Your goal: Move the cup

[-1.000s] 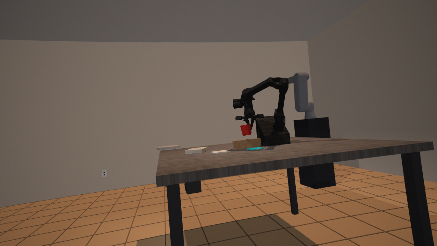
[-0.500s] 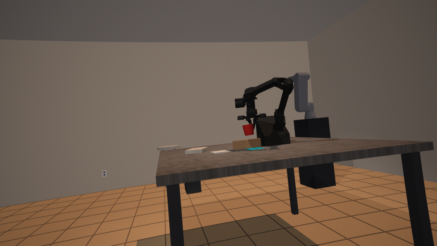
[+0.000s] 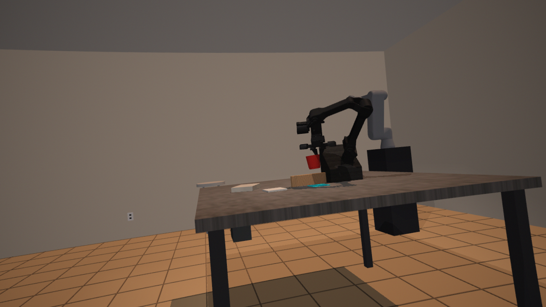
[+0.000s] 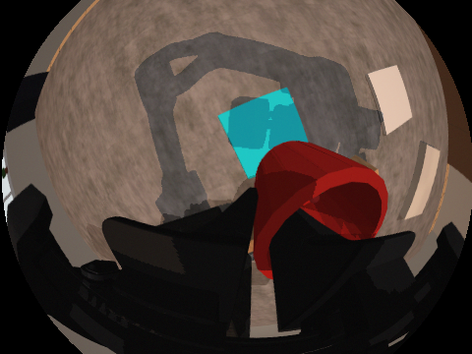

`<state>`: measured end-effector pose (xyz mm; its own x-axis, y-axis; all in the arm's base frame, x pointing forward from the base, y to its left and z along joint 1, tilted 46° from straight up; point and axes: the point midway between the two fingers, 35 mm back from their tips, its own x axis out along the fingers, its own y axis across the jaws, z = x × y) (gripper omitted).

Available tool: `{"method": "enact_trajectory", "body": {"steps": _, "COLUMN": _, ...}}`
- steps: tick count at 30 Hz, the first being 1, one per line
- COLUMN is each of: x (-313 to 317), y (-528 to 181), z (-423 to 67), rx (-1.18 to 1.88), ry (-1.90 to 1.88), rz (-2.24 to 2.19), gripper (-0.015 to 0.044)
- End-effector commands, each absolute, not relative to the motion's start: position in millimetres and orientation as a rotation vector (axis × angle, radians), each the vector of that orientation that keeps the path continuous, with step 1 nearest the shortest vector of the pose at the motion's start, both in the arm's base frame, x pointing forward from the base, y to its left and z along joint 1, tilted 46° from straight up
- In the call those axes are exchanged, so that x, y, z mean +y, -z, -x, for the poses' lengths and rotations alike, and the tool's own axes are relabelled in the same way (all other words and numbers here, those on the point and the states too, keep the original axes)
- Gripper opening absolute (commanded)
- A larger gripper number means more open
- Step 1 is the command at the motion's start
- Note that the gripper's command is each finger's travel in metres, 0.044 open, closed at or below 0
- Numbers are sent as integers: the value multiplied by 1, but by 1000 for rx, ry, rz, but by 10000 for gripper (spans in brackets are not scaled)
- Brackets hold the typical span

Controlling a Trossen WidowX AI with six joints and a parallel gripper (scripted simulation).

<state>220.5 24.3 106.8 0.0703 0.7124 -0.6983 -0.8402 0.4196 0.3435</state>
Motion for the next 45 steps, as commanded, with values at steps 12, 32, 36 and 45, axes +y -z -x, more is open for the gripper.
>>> {"method": "enact_trajectory", "body": {"steps": 12, "x": 42, "y": -120, "z": -215, "rx": 931, "ry": -1175, "rz": 159, "gripper": 0}}
{"method": "enact_trajectory", "body": {"steps": 32, "x": 59, "y": -103, "z": -219, "rx": 931, "ry": -1174, "rz": 160, "gripper": 0}}
{"method": "enact_trajectory", "body": {"steps": 36, "x": 62, "y": -100, "z": -219, "rx": 931, "ry": -1174, "rz": 160, "gripper": 0}}
{"method": "enact_trajectory", "body": {"steps": 45, "x": 69, "y": -93, "z": -220, "rx": 930, "ry": -1174, "rz": 160, "gripper": 0}}
